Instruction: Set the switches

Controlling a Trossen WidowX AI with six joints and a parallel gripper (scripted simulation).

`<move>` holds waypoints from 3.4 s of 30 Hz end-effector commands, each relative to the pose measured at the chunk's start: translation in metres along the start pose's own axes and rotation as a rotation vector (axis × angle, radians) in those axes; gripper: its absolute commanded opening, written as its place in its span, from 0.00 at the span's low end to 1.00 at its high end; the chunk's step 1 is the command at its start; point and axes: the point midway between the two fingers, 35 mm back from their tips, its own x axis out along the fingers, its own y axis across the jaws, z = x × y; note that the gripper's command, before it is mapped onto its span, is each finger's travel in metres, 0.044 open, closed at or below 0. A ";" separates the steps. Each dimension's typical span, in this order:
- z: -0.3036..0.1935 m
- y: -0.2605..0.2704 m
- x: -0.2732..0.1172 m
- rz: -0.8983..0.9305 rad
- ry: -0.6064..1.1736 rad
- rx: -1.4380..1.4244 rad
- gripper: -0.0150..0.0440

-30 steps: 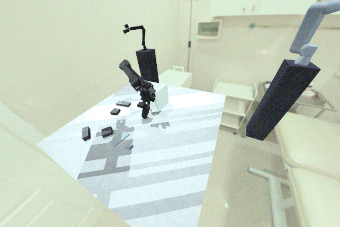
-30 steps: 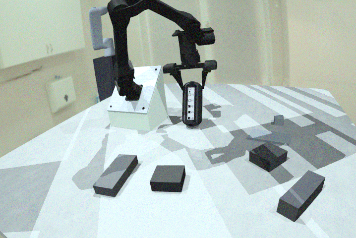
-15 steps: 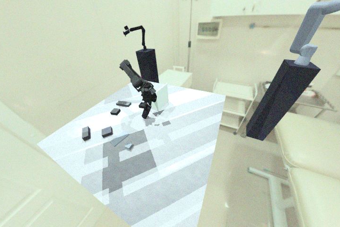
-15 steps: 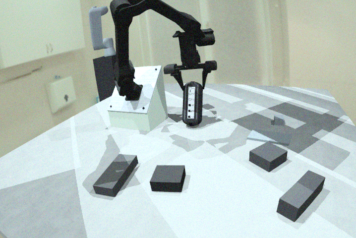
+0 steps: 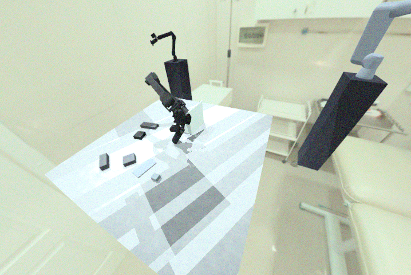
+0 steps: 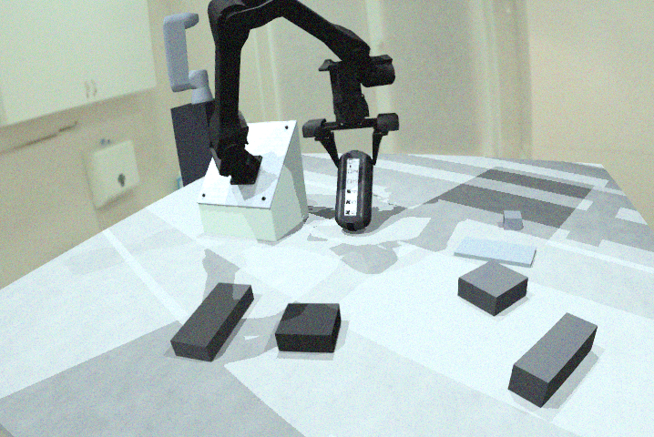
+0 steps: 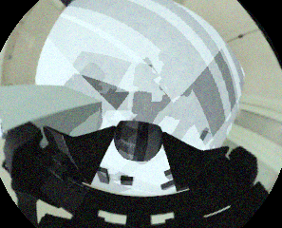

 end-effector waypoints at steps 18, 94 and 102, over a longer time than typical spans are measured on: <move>0.012 0.004 0.015 0.022 0.011 0.002 0.83; 0.050 0.005 0.062 0.022 0.011 0.002 0.83; 0.053 0.005 0.067 0.022 0.011 0.002 0.83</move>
